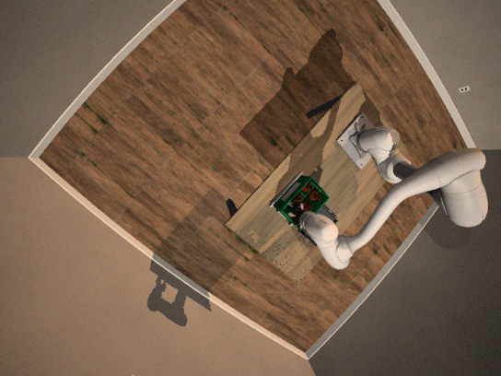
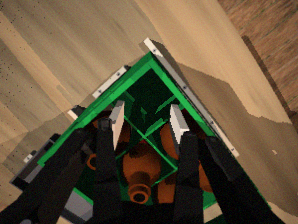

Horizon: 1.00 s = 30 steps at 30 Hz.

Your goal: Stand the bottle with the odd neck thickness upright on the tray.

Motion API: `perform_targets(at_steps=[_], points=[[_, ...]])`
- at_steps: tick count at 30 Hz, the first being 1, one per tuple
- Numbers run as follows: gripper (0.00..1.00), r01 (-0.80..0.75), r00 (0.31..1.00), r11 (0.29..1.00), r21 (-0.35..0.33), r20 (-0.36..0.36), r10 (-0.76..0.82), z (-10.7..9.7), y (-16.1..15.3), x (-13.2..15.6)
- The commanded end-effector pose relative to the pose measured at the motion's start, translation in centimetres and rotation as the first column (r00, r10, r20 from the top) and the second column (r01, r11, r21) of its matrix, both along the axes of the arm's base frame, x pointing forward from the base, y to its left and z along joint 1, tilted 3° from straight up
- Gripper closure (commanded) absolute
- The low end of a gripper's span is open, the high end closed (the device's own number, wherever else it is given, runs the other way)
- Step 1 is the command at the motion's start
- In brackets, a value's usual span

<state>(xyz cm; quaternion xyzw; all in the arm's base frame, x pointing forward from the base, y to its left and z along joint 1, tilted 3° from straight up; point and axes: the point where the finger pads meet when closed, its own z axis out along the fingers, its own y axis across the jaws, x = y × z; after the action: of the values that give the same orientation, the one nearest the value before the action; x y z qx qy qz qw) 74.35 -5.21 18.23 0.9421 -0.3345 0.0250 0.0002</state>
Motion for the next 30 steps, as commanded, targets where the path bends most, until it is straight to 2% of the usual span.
perform_targets(at_steps=[1, 16, 17, 30], points=[[0.62, 0.0, 1.0, 1.0, 0.0, 0.0, 0.0, 0.02, 0.0, 0.0], [0.62, 0.0, 1.0, 1.0, 0.0, 0.0, 0.0, 0.02, 0.0, 0.0], [1.0, 0.0, 1.0, 1.0, 0.0, 0.0, 0.0, 0.02, 0.0, 0.0], [1.0, 0.0, 1.0, 1.0, 0.0, 0.0, 0.0, 0.02, 0.0, 0.0]])
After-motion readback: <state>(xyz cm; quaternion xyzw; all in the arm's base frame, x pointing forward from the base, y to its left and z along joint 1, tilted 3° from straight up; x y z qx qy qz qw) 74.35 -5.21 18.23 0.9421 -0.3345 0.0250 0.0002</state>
